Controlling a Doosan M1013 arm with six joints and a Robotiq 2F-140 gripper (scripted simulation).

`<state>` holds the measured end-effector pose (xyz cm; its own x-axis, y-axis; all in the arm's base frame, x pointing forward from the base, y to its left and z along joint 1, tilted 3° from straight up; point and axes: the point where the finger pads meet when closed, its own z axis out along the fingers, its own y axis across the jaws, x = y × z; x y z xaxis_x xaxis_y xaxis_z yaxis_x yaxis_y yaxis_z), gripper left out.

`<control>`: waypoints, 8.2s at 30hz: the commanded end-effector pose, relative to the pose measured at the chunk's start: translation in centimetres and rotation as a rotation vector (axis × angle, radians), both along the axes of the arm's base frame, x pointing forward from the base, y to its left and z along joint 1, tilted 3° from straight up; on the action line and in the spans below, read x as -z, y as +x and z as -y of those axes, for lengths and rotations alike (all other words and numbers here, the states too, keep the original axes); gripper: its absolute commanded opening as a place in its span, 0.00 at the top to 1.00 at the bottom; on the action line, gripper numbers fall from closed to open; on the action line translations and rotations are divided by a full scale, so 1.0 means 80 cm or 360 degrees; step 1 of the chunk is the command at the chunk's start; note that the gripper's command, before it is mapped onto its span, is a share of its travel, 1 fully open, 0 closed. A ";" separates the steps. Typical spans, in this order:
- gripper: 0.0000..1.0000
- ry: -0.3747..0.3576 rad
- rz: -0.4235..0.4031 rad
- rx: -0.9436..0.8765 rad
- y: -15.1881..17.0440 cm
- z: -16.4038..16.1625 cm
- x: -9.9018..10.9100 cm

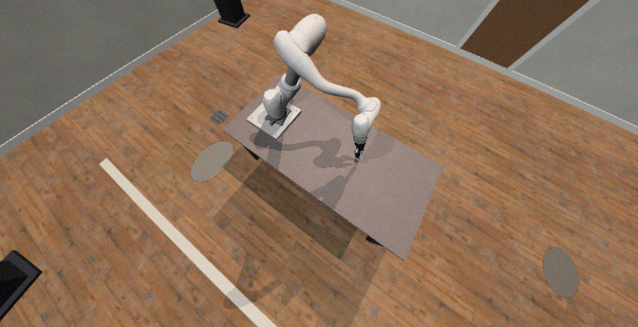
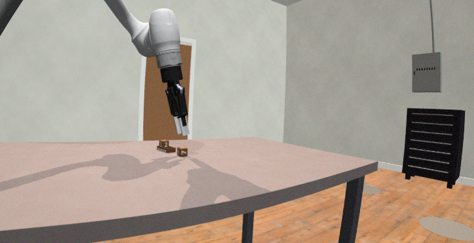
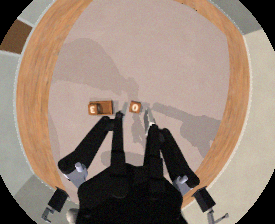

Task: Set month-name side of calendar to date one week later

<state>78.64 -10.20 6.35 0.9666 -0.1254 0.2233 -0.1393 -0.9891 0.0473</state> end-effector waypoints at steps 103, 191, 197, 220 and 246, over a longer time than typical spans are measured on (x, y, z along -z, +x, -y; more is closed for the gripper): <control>0.65 -0.0119 0.0843 -0.0040 -0.021 0.001 0.089; 0.76 -0.0119 0.0843 -0.0040 -0.021 0.002 0.095; 0.76 -0.0119 0.0843 -0.0040 -0.021 0.001 0.089; 0.76 -0.0119 0.0843 -0.0040 -0.018 -0.002 0.009; 0.76 -0.0060 0.0430 -0.0020 -0.011 -0.001 0.003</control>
